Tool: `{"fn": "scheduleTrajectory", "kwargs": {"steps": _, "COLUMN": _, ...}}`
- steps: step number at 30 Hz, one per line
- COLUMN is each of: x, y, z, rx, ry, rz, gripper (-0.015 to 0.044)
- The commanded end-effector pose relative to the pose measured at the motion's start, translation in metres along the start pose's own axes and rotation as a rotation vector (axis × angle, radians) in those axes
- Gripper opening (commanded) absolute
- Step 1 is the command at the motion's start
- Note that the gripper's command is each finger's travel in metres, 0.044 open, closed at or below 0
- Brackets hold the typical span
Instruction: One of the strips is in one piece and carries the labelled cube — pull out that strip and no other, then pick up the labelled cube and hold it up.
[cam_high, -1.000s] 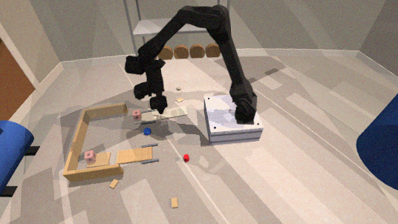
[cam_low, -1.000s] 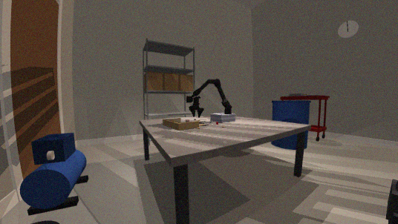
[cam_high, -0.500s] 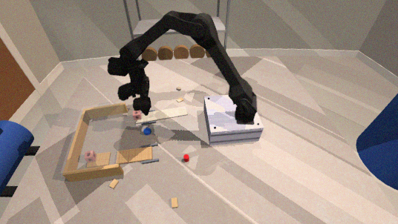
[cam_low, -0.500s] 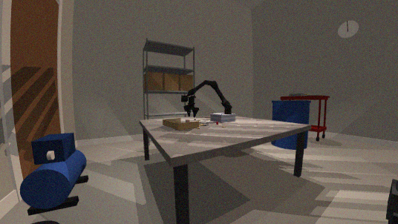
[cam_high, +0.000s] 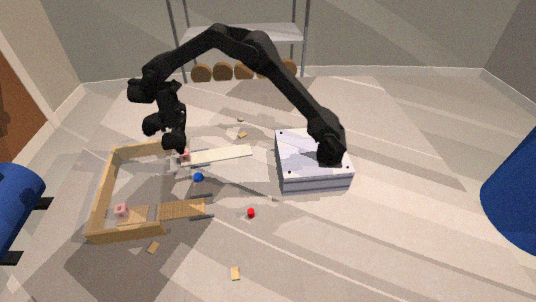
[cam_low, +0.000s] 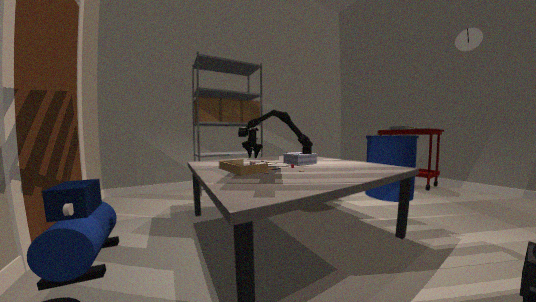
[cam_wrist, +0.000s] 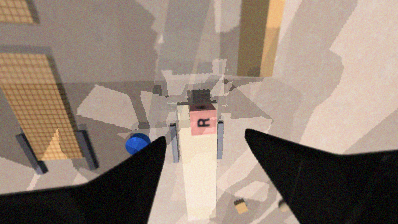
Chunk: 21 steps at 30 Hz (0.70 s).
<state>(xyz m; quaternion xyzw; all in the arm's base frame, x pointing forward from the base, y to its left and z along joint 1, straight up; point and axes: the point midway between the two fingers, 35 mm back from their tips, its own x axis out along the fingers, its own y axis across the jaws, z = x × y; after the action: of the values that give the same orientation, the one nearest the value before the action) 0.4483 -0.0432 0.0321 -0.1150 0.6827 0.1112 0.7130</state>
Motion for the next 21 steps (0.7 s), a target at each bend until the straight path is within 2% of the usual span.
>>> {"fn": "scheduleTrajectory", "kwargs": {"steps": 1, "x": 0.004, "y": -0.001, "z": 0.002, "rx": 0.005, "ry": 0.001, "rz": -0.002, "gripper": 0.0282}}
{"fn": "scheduleTrajectory", "kwargs": {"steps": 3, "x": 0.007, "y": -0.001, "z": 0.002, "rx": 0.005, "ry": 0.001, "rz": -0.002, "gripper": 0.025}}
{"fn": "scheduleTrajectory", "kwargs": {"steps": 21, "x": 0.037, "y": -0.001, "z": 0.002, "rx": 0.005, "ry": 0.001, "rz": -0.002, "gripper": 0.025}}
